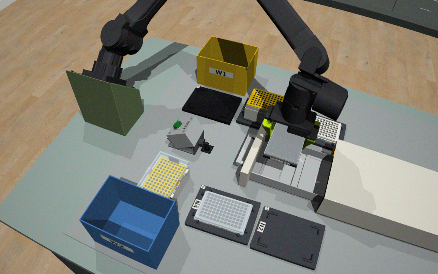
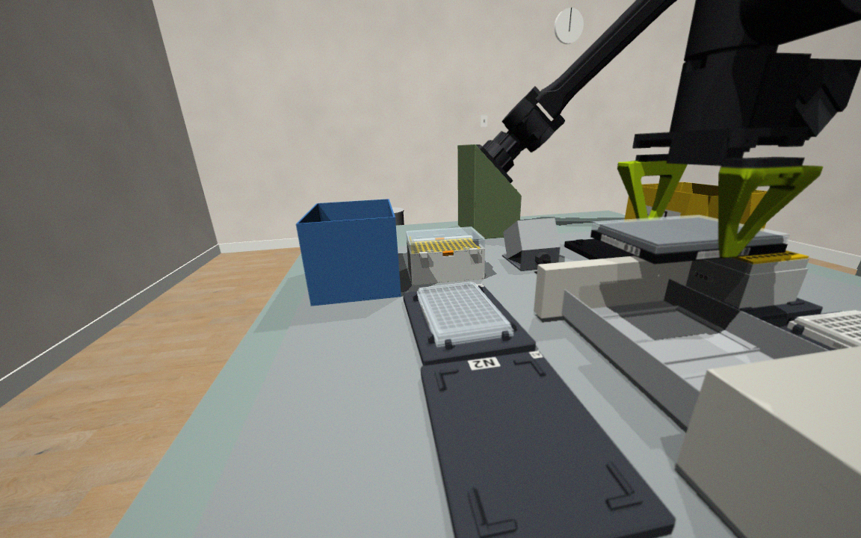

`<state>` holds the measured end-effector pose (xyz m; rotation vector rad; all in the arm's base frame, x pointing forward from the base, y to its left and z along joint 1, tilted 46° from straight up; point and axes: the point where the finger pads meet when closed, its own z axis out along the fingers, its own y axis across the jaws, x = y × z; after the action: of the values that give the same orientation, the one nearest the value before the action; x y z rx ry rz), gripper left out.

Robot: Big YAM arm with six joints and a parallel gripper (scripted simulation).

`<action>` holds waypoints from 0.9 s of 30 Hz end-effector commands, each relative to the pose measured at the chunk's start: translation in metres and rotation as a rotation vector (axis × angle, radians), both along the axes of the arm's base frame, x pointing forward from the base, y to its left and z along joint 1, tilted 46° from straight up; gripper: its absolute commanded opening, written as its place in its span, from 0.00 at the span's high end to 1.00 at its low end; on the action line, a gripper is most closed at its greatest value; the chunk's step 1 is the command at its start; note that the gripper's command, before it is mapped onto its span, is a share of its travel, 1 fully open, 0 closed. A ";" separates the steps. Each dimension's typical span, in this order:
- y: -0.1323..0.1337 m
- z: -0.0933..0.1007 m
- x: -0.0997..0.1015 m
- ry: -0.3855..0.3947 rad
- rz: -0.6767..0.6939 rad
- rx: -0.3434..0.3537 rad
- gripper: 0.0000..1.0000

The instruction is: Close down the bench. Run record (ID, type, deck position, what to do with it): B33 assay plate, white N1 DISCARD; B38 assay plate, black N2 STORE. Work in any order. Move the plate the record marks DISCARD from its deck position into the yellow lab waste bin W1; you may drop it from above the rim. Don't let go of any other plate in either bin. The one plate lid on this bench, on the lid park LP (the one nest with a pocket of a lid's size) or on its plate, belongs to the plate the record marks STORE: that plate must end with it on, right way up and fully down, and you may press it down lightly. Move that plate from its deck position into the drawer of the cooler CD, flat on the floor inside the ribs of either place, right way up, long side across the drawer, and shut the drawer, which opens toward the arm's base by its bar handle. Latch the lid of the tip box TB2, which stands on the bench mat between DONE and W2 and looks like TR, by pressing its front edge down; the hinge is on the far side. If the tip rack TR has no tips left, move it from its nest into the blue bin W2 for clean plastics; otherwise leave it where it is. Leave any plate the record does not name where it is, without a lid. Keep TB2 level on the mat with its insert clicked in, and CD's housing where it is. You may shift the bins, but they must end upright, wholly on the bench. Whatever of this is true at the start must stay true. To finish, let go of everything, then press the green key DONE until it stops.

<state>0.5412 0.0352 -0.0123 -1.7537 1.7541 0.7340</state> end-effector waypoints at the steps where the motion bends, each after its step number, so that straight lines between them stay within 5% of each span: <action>1: 0.005 0.006 0.003 -0.012 -0.003 0.002 1.00; 2: -0.012 0.002 0.003 -0.008 -0.036 0.003 1.00; 7: 0.010 -0.007 0.001 0.000 -0.004 0.004 1.00; 13: 0.002 -0.016 0.001 0.007 -0.029 0.005 1.00; 18: 0.019 -0.010 0.002 -0.010 -0.003 0.003 1.00; 19: -0.002 -0.009 0.004 -0.012 -0.044 0.003 1.00; 22: 0.009 -0.023 0.001 0.007 -0.028 0.004 1.00; 27: 0.021 -0.017 0.003 -0.013 -0.015 0.003 1.00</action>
<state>0.5422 0.0586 -0.0346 -1.7579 1.7493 0.7325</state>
